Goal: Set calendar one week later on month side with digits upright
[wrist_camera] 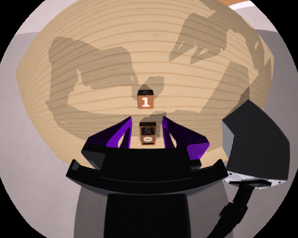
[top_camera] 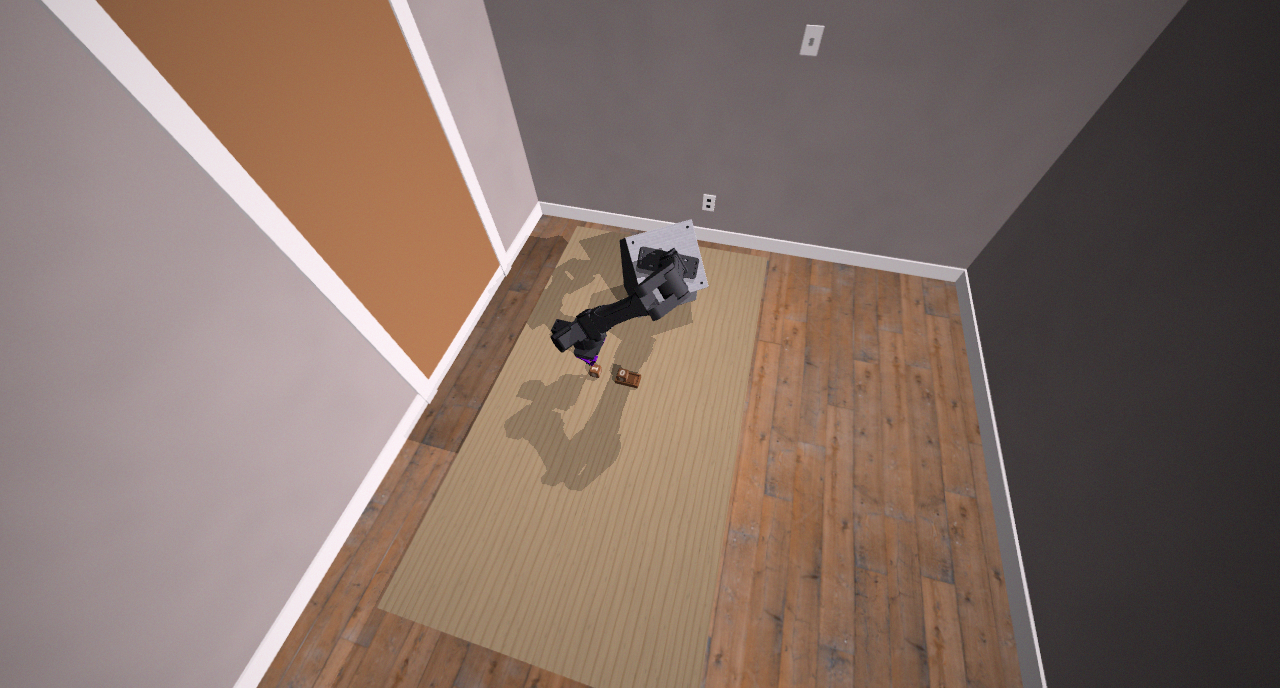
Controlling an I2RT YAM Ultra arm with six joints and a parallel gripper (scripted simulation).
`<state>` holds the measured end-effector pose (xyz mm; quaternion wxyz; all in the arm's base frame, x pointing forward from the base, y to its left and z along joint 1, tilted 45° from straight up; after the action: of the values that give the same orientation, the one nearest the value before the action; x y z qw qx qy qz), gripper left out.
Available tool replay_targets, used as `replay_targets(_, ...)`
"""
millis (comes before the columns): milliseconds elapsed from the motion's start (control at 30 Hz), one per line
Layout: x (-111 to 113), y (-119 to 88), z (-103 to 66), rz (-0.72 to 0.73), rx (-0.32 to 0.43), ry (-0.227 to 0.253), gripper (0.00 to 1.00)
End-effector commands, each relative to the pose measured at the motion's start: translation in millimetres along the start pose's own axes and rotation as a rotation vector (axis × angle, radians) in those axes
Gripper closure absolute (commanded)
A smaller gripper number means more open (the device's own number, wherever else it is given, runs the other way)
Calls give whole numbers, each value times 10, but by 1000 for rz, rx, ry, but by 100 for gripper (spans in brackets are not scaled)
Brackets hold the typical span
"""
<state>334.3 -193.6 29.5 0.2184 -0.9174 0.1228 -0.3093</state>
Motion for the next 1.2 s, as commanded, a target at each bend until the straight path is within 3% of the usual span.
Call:
replay_targets(0, 43, 18, -54, -7, -11, 15, 53)
replay_targets(667, 43, 18, -44, -7, -11, 15, 53)
replay_targets(1167, 45, 20, 63, -7, -11, 15, 53)
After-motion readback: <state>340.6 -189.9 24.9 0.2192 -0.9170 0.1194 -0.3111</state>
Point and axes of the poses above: the point where the finger pads meet when closed, its own z axis out along the fingers, its own x axis across the jaws, y = z × x, the point moved 1 cm from there along -z, back along the fingers, and after that the axes turned 5 degrees about z, right-handed, at the moved point
